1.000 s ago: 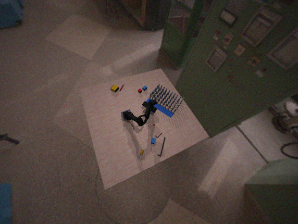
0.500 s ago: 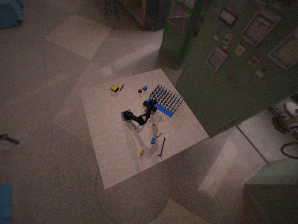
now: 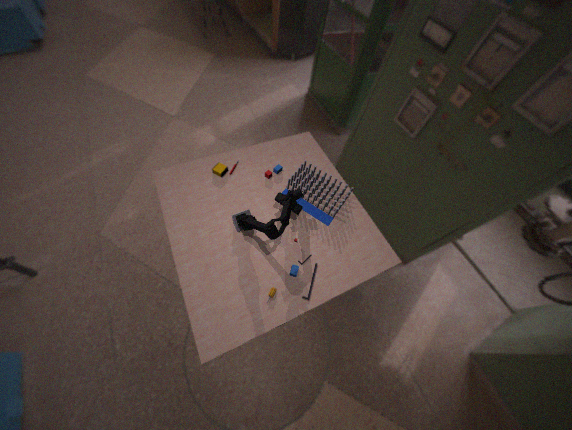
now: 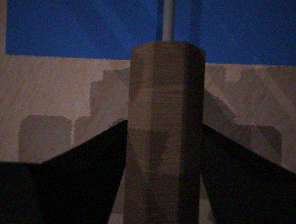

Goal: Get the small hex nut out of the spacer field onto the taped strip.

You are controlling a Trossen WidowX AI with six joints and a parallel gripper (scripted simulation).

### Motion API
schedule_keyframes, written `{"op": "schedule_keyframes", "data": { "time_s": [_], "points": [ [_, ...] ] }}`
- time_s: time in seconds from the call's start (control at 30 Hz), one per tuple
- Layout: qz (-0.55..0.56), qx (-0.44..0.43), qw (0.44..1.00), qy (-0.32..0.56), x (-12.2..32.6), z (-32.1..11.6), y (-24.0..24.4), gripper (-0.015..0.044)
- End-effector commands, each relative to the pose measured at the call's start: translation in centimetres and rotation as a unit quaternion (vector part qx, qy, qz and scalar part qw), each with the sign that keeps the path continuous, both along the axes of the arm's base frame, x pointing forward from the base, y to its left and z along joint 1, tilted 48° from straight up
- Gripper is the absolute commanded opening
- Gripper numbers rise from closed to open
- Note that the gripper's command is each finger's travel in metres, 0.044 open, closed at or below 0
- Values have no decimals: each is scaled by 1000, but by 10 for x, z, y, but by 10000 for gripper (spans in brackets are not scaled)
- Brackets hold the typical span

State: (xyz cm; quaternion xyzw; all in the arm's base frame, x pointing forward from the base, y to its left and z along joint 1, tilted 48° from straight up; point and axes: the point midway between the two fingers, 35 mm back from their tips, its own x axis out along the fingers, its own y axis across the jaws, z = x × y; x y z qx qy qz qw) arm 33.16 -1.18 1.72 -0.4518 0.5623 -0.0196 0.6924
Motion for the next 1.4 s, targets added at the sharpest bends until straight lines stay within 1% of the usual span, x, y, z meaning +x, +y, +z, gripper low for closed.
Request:
{"op": "schedule_keyframes", "data": {
  "time_s": [0.0, 1.37],
  "points": [
    [-1, 0, 1000, -7, 5, 2, 2, 0],
    [-1, 1, 1000, -8, 27, -7, 11, 0]
  ]
}}
